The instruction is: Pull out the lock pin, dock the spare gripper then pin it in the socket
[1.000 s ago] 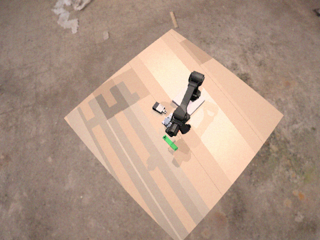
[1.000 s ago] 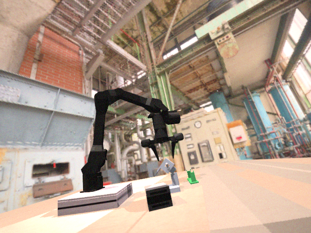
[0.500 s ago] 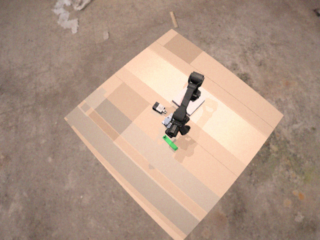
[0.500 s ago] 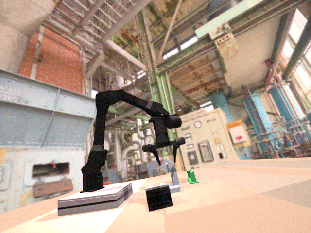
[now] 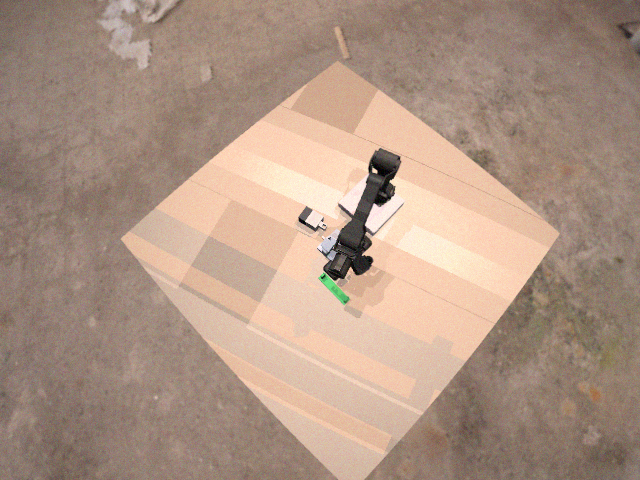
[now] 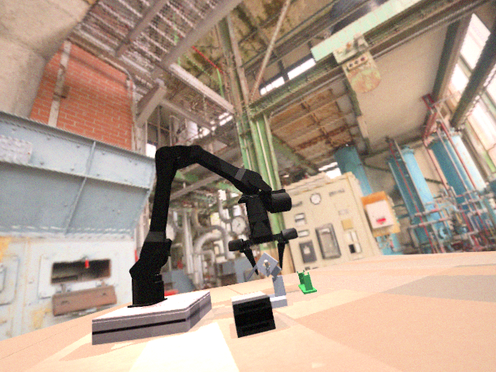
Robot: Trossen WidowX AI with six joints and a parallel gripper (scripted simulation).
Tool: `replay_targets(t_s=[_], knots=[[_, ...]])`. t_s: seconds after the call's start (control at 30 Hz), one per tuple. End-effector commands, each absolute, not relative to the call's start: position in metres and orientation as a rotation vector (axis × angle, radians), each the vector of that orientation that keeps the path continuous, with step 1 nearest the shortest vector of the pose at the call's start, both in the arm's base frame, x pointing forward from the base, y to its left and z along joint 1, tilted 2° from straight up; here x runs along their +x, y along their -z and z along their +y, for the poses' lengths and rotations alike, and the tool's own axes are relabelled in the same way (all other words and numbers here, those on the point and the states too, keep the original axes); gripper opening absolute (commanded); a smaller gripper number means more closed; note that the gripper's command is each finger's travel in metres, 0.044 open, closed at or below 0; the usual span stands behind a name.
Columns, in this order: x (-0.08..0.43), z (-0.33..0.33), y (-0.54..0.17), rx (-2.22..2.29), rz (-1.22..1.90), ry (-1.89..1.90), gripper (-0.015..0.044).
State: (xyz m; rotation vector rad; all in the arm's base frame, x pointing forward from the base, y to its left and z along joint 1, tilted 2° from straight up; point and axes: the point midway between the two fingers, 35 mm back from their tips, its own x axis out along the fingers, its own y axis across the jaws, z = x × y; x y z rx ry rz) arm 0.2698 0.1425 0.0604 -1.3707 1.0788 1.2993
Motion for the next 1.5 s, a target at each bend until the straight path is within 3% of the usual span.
replay_targets(t_s=[0.0, 0.5, 0.9, 1.47], knots=[[0.2689, 0.1405, -0.0497, -1.375, 1.091, -1.305, 0.0300], [0.2687, 0.1397, -0.0426, -1.375, 1.091, -1.305, 0.0300], [0.2687, 0.1397, -0.0426, -1.375, 1.091, -1.305, 0.0000], [0.2679, 0.1424, -0.0481, -1.291, 1.034, -1.359, 0.0000]])
